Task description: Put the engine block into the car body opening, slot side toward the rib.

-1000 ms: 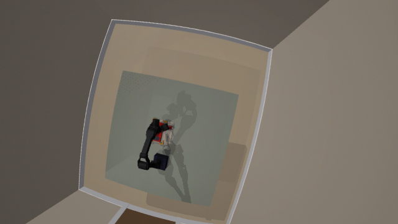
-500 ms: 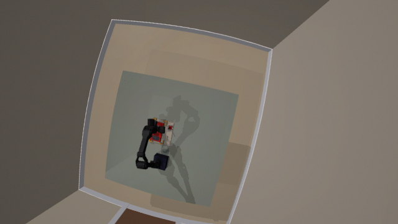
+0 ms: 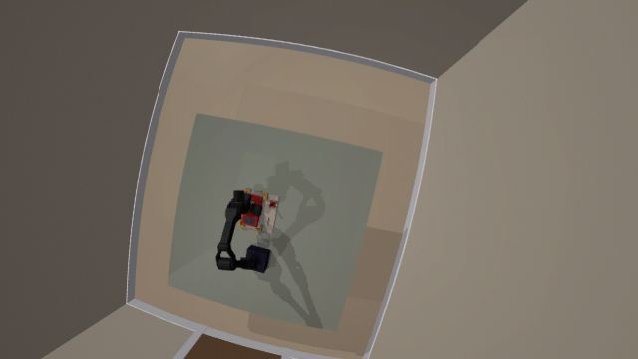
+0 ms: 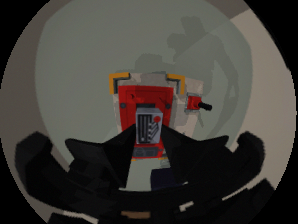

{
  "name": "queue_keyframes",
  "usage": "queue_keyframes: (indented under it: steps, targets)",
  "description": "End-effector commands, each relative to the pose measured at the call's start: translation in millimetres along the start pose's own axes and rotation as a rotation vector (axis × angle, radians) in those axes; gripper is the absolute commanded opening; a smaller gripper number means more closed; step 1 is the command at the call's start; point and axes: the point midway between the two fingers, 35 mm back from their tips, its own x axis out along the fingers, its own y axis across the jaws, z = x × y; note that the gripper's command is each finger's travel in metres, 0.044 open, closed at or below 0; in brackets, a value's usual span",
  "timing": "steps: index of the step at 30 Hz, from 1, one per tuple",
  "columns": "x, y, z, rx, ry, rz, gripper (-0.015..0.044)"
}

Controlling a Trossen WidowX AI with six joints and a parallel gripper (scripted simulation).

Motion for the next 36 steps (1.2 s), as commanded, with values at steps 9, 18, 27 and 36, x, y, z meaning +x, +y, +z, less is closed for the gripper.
queue_keyframes:
  steps: [9,18,27,36]
  targets:
    - [0.5,1.2,-0.5,0.046,0.001,0.005,0.0158]
    - [0.8,2.4,-0.7,0.007,0.001,0.005,0.0158]
    - [0.8,2.4,-0.7,0.007,0.001,0.005,0.0158]
    - [0.8,2.4,-0.7,-0.081,0.001,0.005,0.0158]
